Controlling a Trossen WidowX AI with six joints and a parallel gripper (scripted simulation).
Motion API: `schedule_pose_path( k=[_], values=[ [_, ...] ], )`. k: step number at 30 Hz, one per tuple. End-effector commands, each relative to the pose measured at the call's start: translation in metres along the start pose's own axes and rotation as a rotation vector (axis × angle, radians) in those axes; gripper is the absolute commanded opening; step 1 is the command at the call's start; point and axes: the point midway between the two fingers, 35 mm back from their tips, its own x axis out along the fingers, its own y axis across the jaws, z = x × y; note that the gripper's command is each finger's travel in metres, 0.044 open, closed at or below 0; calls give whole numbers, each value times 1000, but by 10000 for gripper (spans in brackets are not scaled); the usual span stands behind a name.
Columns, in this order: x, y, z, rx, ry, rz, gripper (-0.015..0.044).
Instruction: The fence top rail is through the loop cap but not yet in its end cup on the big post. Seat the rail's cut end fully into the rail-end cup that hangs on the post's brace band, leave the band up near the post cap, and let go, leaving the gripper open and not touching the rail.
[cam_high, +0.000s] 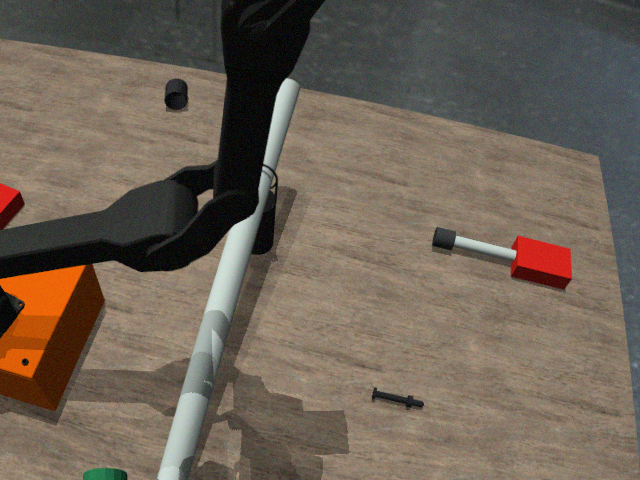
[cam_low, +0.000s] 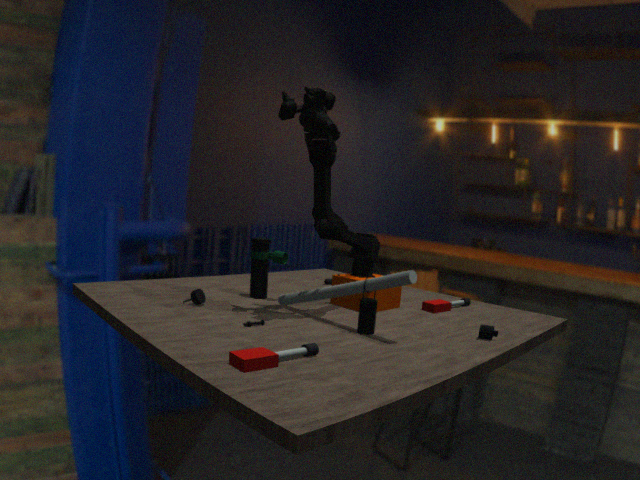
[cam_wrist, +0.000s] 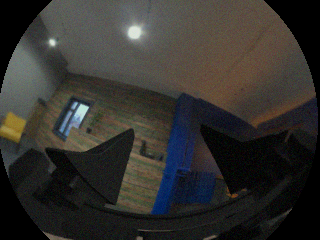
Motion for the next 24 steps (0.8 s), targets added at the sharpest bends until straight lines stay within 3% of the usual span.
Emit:
schedule_pose_path(
  k=[1, 11, 18, 24],
  values=[
    [-1, -3, 1, 8, -1, 0, 426],
    [-26, -144, 10, 413, 16, 21, 440],
    [-14, -215, -45, 691, 145, 83, 440],
    [5, -227, -112, 870, 321, 187, 440]
  ],
)
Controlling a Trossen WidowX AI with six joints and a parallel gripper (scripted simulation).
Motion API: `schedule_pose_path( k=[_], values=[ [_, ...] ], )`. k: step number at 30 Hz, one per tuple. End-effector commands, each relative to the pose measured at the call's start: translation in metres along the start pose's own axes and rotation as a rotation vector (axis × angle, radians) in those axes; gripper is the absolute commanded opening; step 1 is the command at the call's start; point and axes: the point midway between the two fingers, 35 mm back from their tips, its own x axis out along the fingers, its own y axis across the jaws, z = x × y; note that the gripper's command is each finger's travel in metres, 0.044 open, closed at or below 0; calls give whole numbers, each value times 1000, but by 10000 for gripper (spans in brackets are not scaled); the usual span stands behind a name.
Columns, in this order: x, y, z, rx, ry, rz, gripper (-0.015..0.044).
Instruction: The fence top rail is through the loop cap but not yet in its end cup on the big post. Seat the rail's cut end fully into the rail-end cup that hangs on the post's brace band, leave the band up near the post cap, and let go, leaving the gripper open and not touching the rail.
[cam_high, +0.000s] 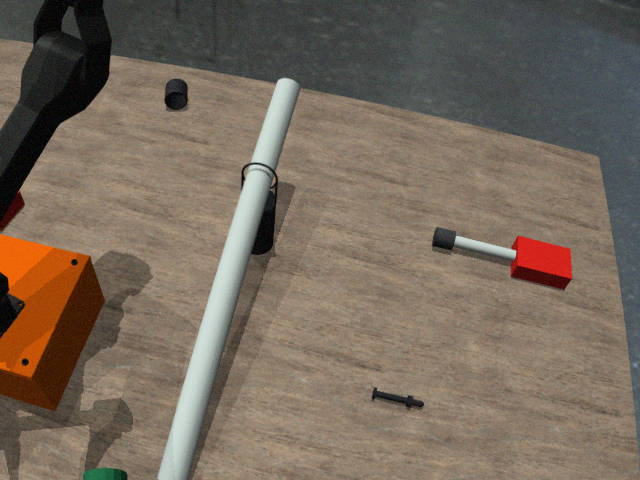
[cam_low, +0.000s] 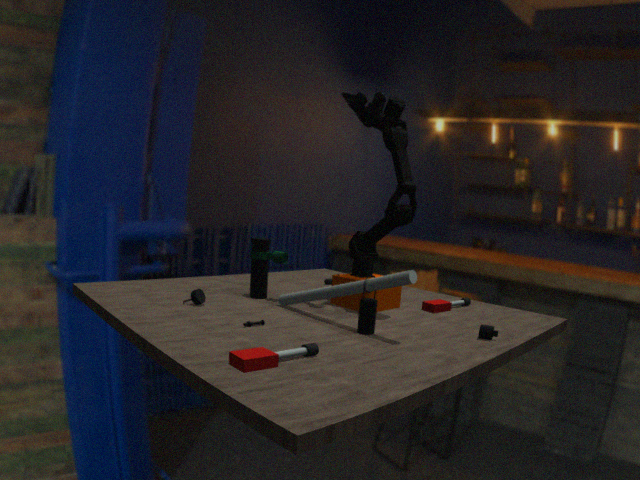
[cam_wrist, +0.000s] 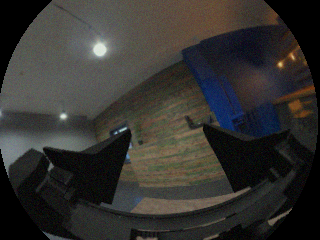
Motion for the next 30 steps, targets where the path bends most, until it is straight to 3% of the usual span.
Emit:
schedule_pose_path(
  k=[1, 8, 16, 23, 30],
  values=[
    [22, -35, -31, 105, 143, 23, 440],
    [50, -53, -113, 221, 440, 123, 440],
    [45, -21, -223, 217, 816, 309, 440],
    [-7, 29, -308, 86, 1130, 542, 440],
    [-96, 69, -368, -164, 1379, 838, 440]
  ],
)
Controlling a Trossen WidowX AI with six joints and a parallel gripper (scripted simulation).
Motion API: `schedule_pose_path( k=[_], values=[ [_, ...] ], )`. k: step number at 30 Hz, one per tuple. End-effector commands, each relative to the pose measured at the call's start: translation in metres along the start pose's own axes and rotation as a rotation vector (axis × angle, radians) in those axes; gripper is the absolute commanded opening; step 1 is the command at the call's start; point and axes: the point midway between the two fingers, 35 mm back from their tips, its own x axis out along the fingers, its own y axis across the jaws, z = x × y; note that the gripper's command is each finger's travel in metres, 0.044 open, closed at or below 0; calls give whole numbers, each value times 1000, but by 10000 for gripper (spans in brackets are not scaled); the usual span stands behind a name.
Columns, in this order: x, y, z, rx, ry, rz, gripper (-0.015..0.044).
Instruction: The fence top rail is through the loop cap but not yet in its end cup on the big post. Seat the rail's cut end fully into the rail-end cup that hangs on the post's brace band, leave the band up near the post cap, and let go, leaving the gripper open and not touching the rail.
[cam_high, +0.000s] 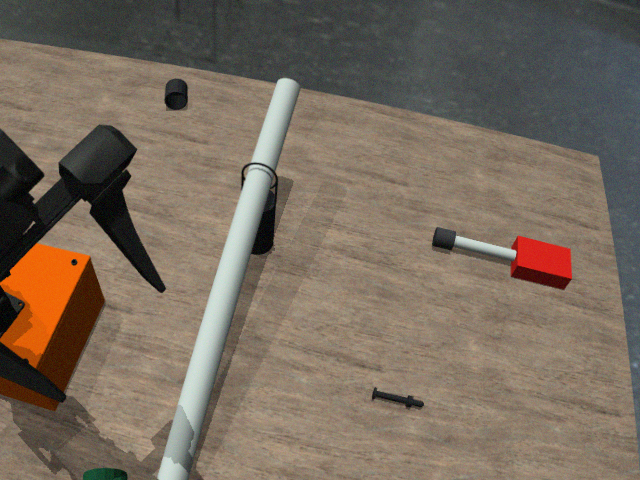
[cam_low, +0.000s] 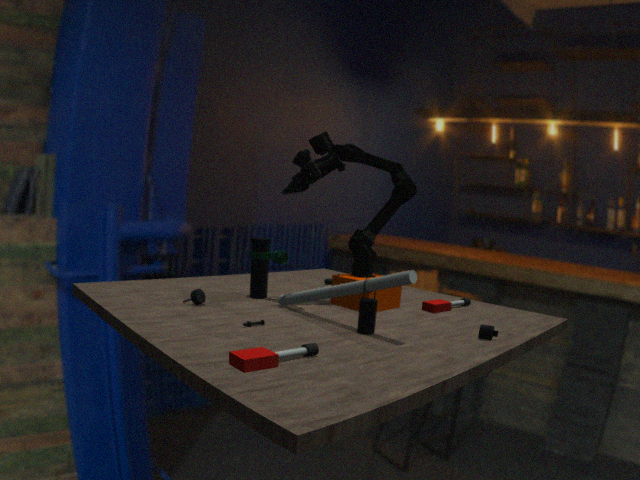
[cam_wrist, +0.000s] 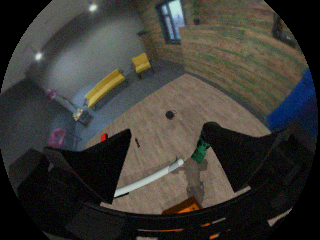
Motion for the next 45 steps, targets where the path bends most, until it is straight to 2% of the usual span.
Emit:
schedule_pose_path(
  k=[1, 7, 9, 17, 27, 35, 45],
  values=[
    [30, 33, -57, -186, 215, 70, 440],
    [44, 69, -139, -494, 464, 160, 440],
    [44, 72, -148, -533, 490, 169, 440],
    [46, 67, -147, -599, 498, 183, 440],
    [64, 13, -133, -1189, 535, 380, 440],
    [70, -37, -123, -1648, 452, 594, 440],
    [65, -89, -115, -1924, 293, 713, 440]
  ],
)
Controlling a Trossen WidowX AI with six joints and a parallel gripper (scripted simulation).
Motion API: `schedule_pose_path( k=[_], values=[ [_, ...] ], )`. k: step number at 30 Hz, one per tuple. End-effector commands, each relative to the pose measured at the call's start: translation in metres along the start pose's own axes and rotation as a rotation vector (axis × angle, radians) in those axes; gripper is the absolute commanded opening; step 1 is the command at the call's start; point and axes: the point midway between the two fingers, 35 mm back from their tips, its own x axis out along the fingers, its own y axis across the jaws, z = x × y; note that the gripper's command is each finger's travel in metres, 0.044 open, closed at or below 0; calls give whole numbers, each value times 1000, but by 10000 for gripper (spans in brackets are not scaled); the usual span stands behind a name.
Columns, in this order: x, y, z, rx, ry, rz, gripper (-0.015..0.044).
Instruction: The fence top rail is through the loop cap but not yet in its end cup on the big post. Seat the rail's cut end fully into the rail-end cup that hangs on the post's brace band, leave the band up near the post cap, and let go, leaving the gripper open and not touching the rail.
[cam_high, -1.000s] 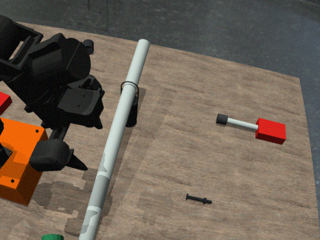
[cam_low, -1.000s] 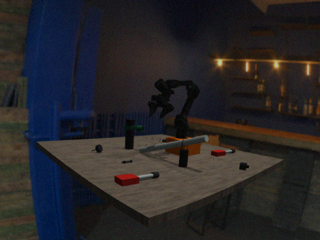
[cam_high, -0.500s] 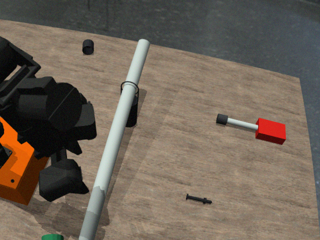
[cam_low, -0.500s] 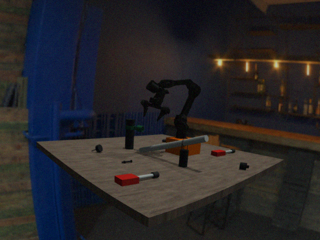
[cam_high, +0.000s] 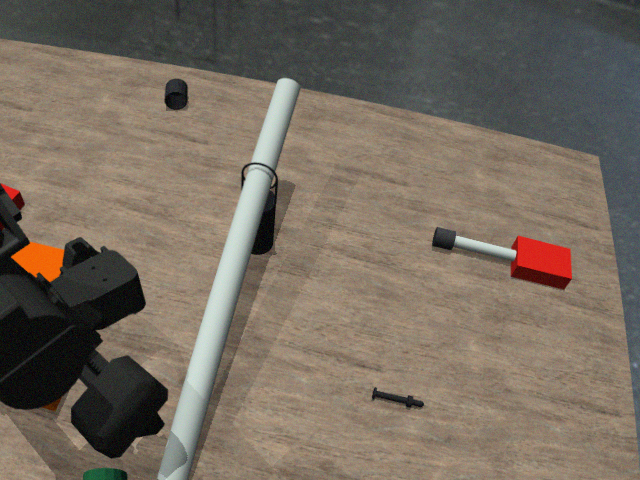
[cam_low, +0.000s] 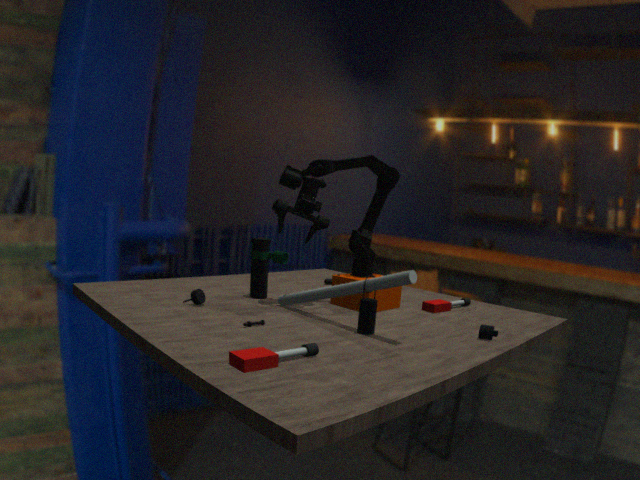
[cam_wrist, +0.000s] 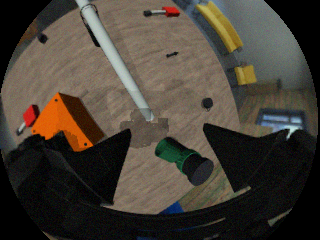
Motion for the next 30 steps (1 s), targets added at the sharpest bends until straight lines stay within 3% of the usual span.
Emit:
schedule_pose_path(
  k=[1, 9, 25, 30],
  values=[
    [-8, -4, -62, -482, -91, -19, 440],
    [-13, -3, -79, -829, -100, -66, 440],
    [-13, -3, -79, -840, -100, -67, 440],
    [7, 3, -85, -840, -100, -67, 440]
  ],
)
